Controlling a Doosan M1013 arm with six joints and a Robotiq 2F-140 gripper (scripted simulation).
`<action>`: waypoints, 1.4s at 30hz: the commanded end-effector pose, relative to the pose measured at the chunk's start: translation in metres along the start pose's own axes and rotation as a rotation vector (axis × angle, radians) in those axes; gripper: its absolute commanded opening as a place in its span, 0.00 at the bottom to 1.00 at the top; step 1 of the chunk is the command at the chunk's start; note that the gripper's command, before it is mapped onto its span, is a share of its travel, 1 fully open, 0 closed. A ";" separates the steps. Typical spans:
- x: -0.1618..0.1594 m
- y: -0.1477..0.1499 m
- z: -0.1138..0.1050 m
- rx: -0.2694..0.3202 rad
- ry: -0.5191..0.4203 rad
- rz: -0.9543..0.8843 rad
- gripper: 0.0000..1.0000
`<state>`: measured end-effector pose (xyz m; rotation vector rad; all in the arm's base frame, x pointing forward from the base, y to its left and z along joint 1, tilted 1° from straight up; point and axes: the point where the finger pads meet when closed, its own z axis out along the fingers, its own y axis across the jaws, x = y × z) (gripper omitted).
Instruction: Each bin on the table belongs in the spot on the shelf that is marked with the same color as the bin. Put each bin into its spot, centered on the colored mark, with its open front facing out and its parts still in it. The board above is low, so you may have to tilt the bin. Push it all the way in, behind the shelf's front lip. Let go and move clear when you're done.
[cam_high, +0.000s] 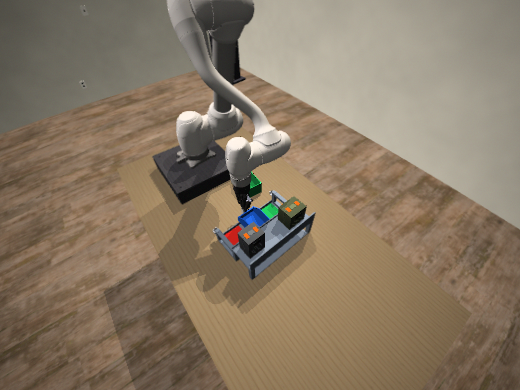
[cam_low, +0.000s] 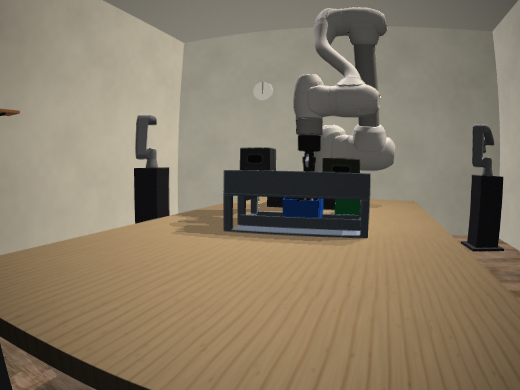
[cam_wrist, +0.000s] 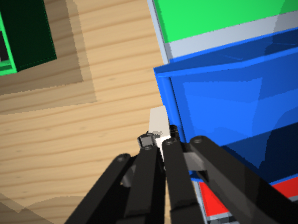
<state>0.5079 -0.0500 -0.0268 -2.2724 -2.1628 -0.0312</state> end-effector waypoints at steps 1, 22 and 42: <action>0.000 0.002 0.000 0.000 0.000 0.000 0.10; 0.000 0.012 0.000 0.000 0.000 0.000 0.10; 0.000 0.018 0.000 0.000 0.000 0.000 0.10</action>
